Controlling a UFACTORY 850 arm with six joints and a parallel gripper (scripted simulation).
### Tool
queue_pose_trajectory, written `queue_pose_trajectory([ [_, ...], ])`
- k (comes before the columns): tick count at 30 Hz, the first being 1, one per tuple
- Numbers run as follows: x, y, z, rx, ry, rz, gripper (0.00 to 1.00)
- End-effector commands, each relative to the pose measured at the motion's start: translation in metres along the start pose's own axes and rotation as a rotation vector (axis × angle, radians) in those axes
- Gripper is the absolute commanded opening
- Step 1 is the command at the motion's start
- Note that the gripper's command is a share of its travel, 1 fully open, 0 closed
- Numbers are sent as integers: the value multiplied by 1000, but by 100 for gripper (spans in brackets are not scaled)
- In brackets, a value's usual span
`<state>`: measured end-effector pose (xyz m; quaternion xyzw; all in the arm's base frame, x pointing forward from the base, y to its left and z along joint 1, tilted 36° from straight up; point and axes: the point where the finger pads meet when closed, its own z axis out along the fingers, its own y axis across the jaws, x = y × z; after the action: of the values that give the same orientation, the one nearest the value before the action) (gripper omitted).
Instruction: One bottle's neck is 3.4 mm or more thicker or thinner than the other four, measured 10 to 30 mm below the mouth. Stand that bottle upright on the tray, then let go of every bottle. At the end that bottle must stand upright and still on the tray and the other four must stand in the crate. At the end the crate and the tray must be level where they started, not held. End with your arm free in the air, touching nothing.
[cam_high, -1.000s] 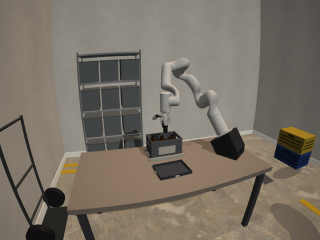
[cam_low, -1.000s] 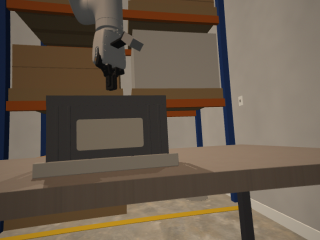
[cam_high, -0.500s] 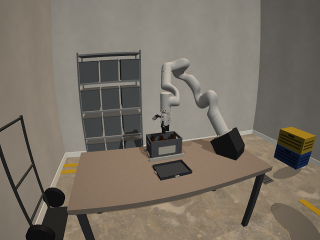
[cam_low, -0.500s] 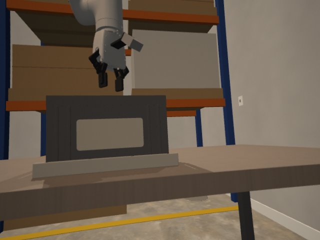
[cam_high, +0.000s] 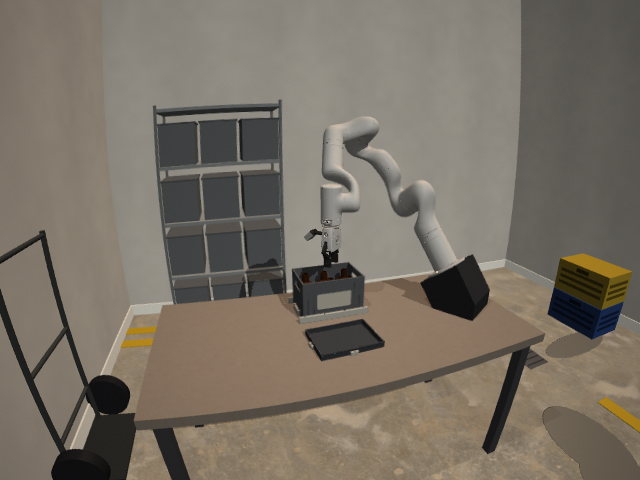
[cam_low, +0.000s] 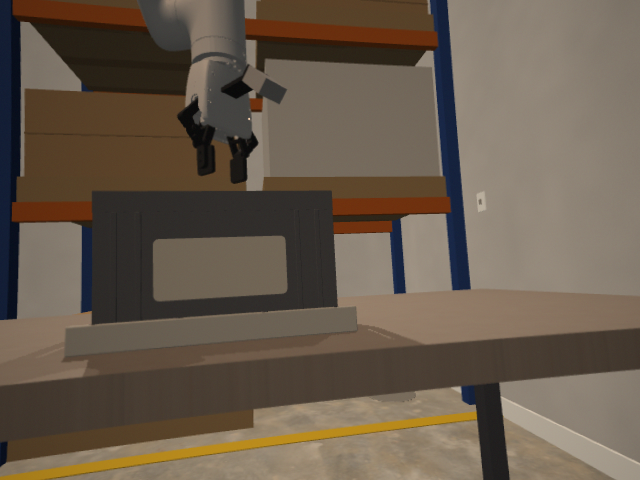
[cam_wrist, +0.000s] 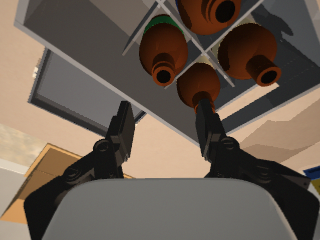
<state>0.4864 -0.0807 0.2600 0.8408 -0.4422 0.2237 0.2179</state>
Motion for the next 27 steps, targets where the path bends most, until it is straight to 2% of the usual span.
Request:
queue_pose_trajectory([
  [1,0,0,-1,1,1,1,65],
  [27,0,-1,10,1,1,1,65],
])
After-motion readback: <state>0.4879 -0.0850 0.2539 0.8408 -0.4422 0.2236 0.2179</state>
